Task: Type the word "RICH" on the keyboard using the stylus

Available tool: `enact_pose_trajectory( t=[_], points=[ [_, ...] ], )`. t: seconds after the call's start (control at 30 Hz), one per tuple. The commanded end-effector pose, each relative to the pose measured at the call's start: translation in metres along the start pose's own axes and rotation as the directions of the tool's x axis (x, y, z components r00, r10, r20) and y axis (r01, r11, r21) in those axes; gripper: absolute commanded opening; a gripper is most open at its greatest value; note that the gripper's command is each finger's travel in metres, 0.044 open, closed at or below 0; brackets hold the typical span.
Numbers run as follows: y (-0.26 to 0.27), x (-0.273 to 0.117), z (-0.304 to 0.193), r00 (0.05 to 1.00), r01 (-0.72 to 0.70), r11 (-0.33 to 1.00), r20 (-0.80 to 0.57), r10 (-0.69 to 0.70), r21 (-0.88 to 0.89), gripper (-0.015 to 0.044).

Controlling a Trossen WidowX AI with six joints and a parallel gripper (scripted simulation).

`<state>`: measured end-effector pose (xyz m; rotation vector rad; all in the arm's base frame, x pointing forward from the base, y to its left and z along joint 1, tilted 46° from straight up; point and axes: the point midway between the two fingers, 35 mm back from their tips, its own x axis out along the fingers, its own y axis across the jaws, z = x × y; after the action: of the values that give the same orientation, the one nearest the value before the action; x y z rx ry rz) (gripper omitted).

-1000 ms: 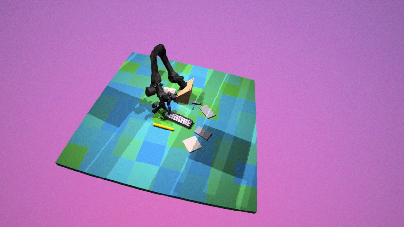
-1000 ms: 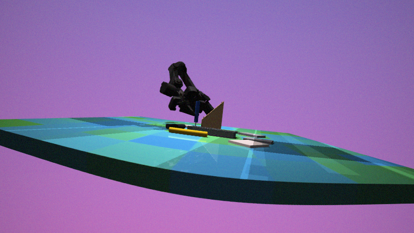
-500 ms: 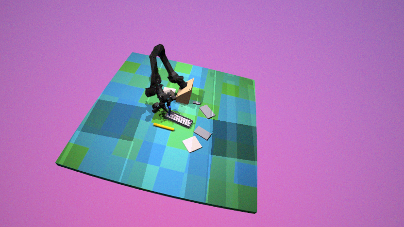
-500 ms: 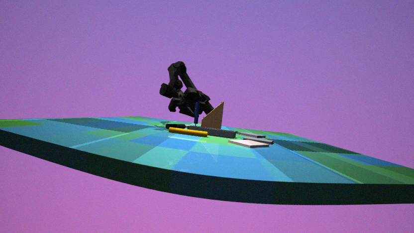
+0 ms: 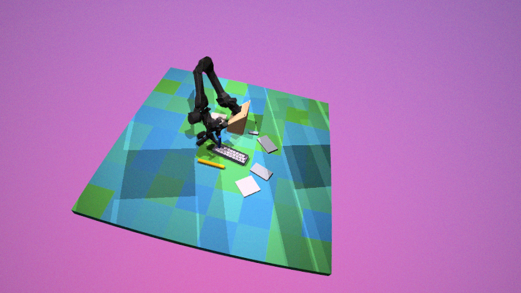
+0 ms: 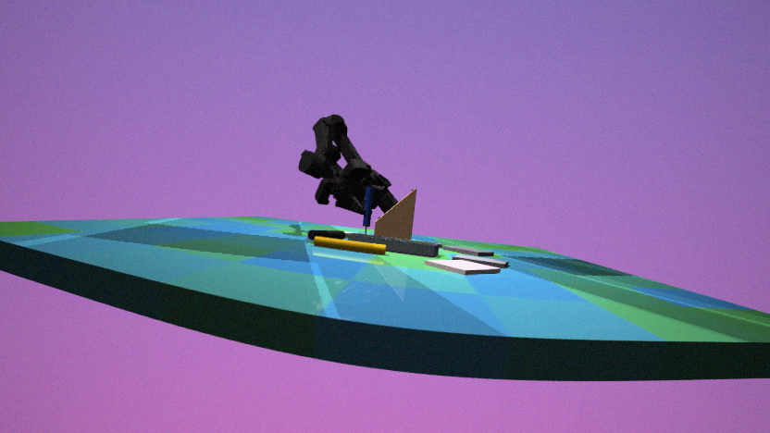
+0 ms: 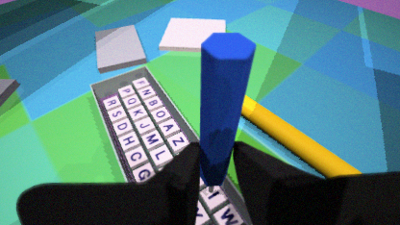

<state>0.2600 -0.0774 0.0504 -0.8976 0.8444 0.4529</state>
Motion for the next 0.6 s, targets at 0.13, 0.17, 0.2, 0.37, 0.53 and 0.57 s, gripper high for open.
enact_pose_trajectory(
  t=[0.13,0.17,0.2,0.37,0.53,0.57],
  points=[
    [-0.003,-0.016,0.026,1.000,0.012,1.000,0.010,-0.012,-0.003,0.0081],
    [-0.003,-0.016,0.026,1.000,0.012,1.000,0.010,-0.012,-0.003,0.0081],
    [-0.003,-0.016,0.026,1.000,0.012,1.000,0.010,-0.012,-0.003,0.0081],
    [0.000,-0.012,0.023,1.000,0.001,1.000,0.011,-0.001,-0.004,0.0065],
    [0.008,-0.007,0.026,1.000,0.000,1.000,0.010,0.000,-0.004,0.0000],
    [0.012,-0.006,0.028,1.000,-0.001,1.000,0.009,0.001,-0.004,0.0000]
  ],
)
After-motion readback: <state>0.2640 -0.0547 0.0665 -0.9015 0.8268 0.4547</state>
